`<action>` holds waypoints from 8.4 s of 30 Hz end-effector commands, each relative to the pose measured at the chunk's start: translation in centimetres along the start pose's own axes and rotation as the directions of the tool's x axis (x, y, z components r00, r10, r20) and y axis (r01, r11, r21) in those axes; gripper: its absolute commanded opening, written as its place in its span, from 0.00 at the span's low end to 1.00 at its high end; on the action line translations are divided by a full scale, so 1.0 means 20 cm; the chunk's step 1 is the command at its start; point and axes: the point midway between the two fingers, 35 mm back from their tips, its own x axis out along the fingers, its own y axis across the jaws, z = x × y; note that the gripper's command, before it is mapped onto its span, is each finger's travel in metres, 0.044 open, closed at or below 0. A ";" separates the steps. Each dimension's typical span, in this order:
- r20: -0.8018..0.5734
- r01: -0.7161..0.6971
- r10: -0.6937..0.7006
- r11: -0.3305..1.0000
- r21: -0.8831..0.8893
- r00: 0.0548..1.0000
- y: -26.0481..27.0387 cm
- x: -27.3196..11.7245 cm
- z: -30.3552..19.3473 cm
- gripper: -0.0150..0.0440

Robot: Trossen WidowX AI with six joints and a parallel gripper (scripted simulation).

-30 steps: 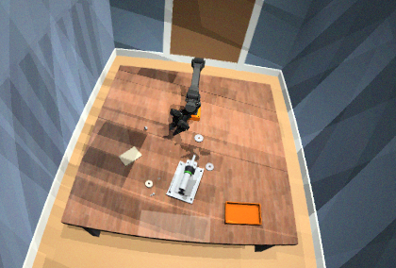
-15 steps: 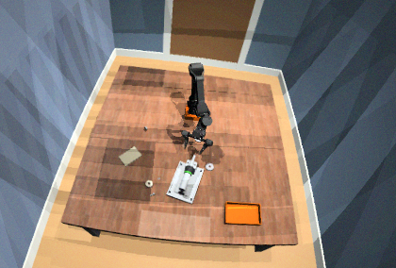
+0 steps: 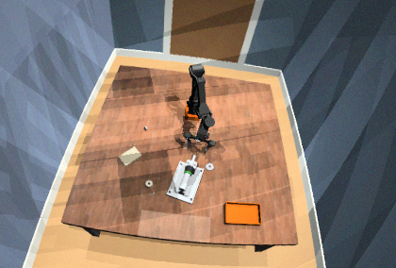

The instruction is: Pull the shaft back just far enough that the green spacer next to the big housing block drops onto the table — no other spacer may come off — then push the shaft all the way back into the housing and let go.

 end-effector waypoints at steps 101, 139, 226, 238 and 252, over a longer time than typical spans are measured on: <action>-0.257 0.003 -0.006 1.000 -0.011 0.966 0.00 0.19 0.00 1.00; -0.256 0.003 -0.006 1.000 -0.011 0.967 0.00 0.27 -0.02 1.00; -0.258 0.003 -0.006 1.000 -0.011 0.966 -0.01 0.19 -0.06 0.25; -0.258 0.003 -0.006 1.000 -0.011 0.966 -0.01 0.19 -0.07 0.25; -0.258 0.003 -0.006 1.000 -0.011 0.966 -0.01 0.18 -0.07 0.25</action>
